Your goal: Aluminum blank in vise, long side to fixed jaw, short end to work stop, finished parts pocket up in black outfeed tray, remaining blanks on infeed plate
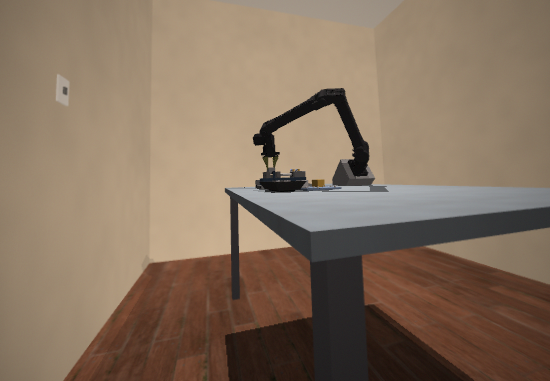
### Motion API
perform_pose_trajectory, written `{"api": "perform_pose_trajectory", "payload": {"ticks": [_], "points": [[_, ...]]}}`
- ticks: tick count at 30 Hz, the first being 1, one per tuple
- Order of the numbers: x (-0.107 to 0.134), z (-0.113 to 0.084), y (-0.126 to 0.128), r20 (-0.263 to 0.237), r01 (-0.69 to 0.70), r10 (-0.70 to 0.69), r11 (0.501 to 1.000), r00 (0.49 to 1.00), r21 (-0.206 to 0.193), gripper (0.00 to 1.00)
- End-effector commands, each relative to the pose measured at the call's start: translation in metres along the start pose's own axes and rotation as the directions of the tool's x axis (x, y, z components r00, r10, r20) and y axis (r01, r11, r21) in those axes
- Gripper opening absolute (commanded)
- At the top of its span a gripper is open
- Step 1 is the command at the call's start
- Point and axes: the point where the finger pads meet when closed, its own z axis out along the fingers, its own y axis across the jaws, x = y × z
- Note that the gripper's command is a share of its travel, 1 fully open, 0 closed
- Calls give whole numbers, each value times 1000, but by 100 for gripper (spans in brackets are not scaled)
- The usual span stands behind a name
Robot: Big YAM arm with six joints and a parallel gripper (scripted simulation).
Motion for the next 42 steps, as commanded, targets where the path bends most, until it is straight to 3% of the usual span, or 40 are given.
{"api": "perform_pose_trajectory", "payload": {"ticks": [1, 42], "points": [[3, 4, 5, 2, 10, -10, 1000, 1000, -1, 0], [1, 9, 2, -2, 1, -1, 1000, 1000, 6, 0]]}}
